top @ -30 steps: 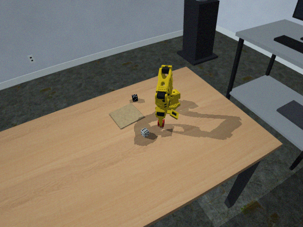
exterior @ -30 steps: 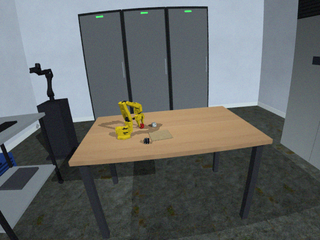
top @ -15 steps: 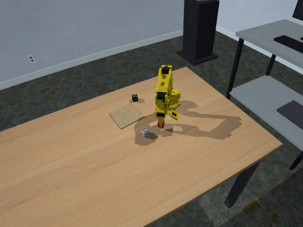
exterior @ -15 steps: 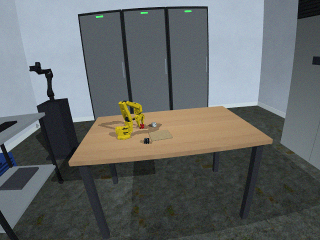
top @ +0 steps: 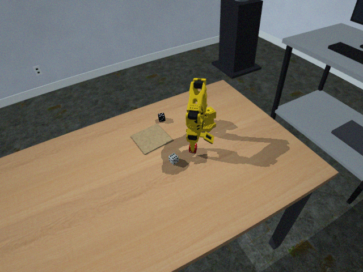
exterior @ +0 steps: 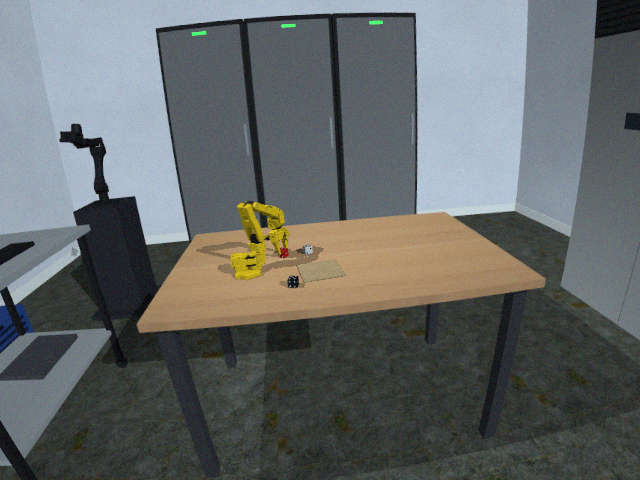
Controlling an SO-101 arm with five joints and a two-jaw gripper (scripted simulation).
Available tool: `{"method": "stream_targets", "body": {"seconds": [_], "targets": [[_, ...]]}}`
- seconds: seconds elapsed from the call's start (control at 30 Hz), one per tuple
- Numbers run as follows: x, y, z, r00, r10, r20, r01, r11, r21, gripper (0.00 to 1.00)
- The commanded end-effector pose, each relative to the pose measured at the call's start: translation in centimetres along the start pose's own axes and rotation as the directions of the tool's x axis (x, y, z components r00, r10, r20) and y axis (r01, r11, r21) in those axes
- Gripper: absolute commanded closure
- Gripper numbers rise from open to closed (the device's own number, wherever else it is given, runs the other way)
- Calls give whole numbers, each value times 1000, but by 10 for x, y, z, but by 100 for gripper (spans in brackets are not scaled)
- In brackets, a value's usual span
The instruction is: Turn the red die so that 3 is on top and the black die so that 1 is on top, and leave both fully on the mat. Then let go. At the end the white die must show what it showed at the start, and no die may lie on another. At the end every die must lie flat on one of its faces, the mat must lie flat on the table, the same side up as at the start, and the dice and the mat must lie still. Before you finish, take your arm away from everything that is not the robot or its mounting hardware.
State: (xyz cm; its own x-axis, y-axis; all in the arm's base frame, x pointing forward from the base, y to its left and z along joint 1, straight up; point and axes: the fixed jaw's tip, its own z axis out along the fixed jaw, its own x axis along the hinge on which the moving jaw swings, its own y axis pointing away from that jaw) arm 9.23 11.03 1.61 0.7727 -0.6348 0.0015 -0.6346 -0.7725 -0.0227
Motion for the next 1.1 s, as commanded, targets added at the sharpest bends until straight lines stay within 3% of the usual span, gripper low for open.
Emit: {"method": "stream_targets", "body": {"seconds": [0.0, 0.3, 0.67, 1.07], "targets": [[-1, -2, -1, 1000, -4, 2, 4, 1000, 15, 99], [-1, -2, -1, 1000, -4, 2, 4, 1000, 15, 84], [-1, -2, -1, 1000, -4, 2, 4, 1000, 15, 82], [-1, -2, -1, 1000, -4, 2, 4, 1000, 15, 72]]}}
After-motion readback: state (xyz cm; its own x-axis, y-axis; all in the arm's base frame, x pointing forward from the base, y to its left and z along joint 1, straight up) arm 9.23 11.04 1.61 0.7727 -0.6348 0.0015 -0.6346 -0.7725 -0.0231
